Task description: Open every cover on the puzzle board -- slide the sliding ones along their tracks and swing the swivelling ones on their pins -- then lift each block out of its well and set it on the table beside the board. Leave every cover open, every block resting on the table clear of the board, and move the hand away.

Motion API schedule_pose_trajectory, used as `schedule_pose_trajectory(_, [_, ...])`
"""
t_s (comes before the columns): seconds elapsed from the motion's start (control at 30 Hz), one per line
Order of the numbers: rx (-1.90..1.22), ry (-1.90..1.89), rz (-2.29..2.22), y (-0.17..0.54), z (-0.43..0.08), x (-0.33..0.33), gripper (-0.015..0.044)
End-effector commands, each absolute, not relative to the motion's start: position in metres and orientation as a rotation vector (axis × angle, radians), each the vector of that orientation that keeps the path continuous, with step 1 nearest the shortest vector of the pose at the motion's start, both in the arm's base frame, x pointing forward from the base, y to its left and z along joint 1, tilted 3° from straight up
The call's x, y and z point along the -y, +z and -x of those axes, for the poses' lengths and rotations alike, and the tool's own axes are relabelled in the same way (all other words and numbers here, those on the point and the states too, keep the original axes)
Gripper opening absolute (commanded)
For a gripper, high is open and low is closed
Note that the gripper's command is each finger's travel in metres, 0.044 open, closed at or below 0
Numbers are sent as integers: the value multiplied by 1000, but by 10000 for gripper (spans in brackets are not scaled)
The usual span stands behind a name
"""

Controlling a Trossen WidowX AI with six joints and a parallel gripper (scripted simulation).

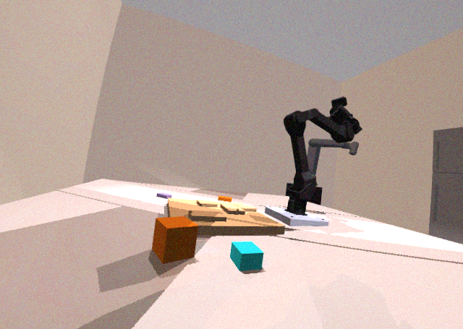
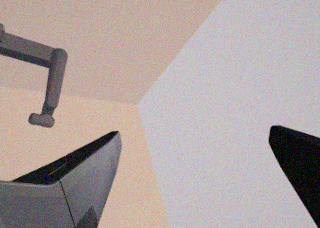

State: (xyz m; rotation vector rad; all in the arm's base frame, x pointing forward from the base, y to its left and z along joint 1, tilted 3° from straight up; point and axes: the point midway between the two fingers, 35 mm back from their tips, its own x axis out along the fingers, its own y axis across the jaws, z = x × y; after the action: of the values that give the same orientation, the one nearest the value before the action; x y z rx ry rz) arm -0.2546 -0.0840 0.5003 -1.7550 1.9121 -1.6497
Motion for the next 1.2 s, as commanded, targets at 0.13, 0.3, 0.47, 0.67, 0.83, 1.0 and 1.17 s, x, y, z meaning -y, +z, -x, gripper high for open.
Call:
schedule_pose_trajectory(0.13, [-1927, -1705, 1697, 500, 263, 73, 269])
schedule_pose_trajectory(0.3, [-1947, -1784, 1614, 499, 275, 56, 138])
schedule_pose_trajectory(0.47, [-1977, -1851, 1540, 497, 284, 38, 6])
schedule_pose_trajectory(0.67, [-2010, -1933, 1449, 495, 293, 16, 0])
schedule_pose_trajectory(0.83, [-2032, -2004, 1366, 493, 301, -3, 0])
schedule_pose_trajectory(1.0, [-2051, -2077, 1281, 490, 307, -23, 0])
schedule_pose_trajectory(1.17, [-2062, -2156, 1191, 487, 312, -45, 0])
